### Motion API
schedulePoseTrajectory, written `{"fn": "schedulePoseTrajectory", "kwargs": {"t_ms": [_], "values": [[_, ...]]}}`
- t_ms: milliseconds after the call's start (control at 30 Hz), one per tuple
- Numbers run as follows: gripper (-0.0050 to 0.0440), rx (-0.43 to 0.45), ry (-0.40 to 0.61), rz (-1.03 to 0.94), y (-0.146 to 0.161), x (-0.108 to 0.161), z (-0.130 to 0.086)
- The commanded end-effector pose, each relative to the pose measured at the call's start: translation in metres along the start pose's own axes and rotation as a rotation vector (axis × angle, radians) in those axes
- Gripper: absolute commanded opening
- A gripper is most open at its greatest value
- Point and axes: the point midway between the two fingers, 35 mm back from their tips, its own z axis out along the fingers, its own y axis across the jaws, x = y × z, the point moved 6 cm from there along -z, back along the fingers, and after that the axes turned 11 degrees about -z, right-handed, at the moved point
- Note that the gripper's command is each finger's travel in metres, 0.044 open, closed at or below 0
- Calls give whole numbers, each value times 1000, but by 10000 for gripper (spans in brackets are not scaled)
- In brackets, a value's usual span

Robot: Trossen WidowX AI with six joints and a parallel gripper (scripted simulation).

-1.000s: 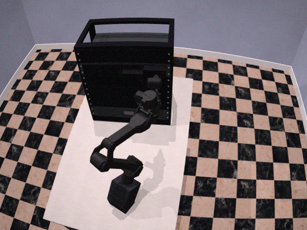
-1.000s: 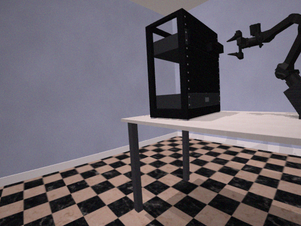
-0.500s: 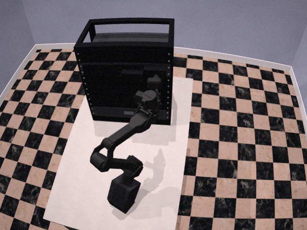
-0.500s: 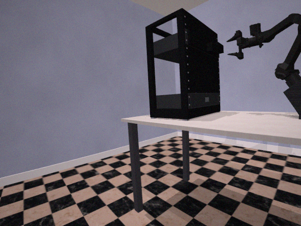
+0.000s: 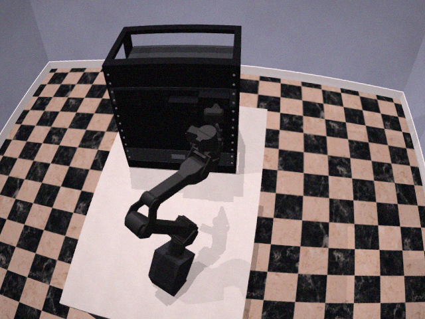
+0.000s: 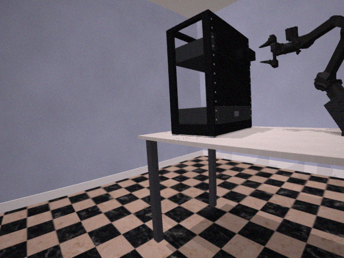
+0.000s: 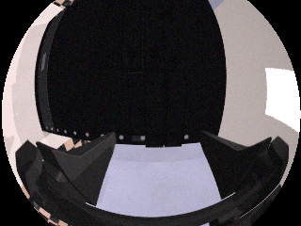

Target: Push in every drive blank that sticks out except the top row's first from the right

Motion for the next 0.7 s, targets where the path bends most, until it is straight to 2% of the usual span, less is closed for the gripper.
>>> {"fn": "schedulePoseTrajectory", "kwargs": {"t_ms": [0,267,300,667], "values": [[440,15,-2,-8,-6,0,-1],[440,15,-2,-8,-6,0,-1],[0,15,-2,-8,-6,0,-1],[0,15,-2,-8,-6,0,-1]]}}
